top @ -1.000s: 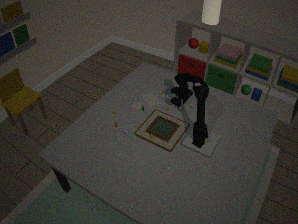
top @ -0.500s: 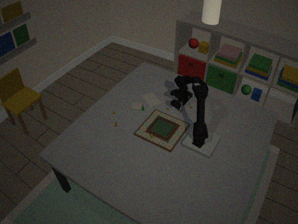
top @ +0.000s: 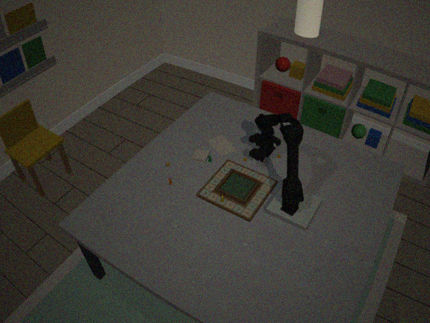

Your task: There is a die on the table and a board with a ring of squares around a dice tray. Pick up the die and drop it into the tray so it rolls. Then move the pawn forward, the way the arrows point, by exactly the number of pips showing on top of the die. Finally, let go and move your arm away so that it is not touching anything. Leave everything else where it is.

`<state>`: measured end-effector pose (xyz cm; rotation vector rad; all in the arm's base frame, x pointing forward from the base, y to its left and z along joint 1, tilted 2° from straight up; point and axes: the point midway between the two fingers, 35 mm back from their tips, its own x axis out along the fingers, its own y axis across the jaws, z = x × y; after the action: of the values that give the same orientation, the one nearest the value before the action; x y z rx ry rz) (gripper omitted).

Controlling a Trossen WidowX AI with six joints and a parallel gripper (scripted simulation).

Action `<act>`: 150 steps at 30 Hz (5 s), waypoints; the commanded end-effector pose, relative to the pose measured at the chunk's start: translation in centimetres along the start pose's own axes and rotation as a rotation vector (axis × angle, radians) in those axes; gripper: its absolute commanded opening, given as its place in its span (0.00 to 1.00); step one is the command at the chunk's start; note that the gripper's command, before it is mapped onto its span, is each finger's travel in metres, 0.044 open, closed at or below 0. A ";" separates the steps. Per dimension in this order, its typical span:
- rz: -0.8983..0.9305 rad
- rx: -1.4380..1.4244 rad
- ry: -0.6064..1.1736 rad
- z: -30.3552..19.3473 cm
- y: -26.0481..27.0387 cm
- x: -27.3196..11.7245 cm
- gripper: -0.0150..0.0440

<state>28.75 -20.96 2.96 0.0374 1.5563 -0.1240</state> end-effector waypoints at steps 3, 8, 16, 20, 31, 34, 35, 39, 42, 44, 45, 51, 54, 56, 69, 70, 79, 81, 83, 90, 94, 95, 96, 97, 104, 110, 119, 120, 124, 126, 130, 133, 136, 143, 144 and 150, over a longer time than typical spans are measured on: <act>-0.002 -0.006 0.002 0.0 0.0 0.1 0.38; -0.002 -0.006 0.002 0.0 -0.1 -0.2 0.25; -0.002 -0.006 0.002 0.6 -0.2 -4.7 0.25; -0.002 -0.006 0.002 0.6 -0.2 -7.1 0.25; -0.001 -0.006 0.002 0.1 0.3 -12.1 0.25; -0.001 -0.009 0.002 0.2 0.7 -12.1 0.25; 0.000 -0.013 0.002 0.3 1.2 -12.0 0.25; 0.003 -0.034 0.001 0.7 3.6 -11.7 0.25; 0.005 -0.049 0.000 1.0 5.5 -11.4 0.25; 0.007 -0.060 0.000 1.0 6.7 -11.3 0.25; 0.007 -0.065 0.000 1.1 7.3 -11.2 0.25; 0.011 -0.096 -0.001 0.9 10.9 -10.7 0.25; 0.013 -0.111 -0.001 0.7 12.6 -10.4 0.25; 0.014 -0.121 -0.001 0.5 13.7 -10.2 0.25; 0.019 -0.188 0.001 -1.9 20.6 -8.9 0.25; 0.019 -0.193 0.001 -2.1 21.1 -8.8 0.25; 0.021 -0.227 0.003 -3.9 24.0 -8.1 0.25; 0.022 -0.227 -0.003 -3.9 24.0 -8.1 0.25; 0.028 -0.226 -0.047 -3.8 24.0 -8.0 0.25; 0.060 -0.223 -0.283 -3.5 24.0 -7.6 0.25; 0.074 -0.220 -0.418 -3.3 24.0 -7.4 0.25; 0.077 -0.220 -0.452 -3.2 24.1 -7.4 0.25; 0.081 -0.219 -0.486 -3.2 24.1 -7.4 0.25; 0.084 -0.218 -0.520 -3.2 24.1 -7.4 0.25; 0.107 -0.209 -0.757 -3.1 24.1 -7.4 0.25; 0.116 -0.204 -0.841 -3.2 24.1 -7.4 0.25; 0.116 -0.204 -0.839 -6.2 23.4 -10.7 0.25; 0.116 -0.204 -0.839 -6.2 23.4 -10.7 0.25; 0.116 -0.204 -0.839 -6.3 23.4 -10.5 0.25; 0.116 -0.204 -0.839 -6.3 23.4 -10.5 0.25; 0.116 -0.211 -0.838 -6.1 23.5 -10.4 0.25; 0.116 -0.211 -0.838 -6.1 23.5 -10.4 0.25; 0.116 -0.211 -0.838 -6.1 23.5 -10.4 0.25; 0.116 -0.211 -0.838 -6.1 23.5 -10.4 0.52; 0.116 -0.211 -0.838 -6.1 23.5 -10.4 0.57; 0.116 -0.205 -0.839 -6.1 23.5 -13.8 0.83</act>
<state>24.87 3.64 12.99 -0.0867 0.7335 0.1121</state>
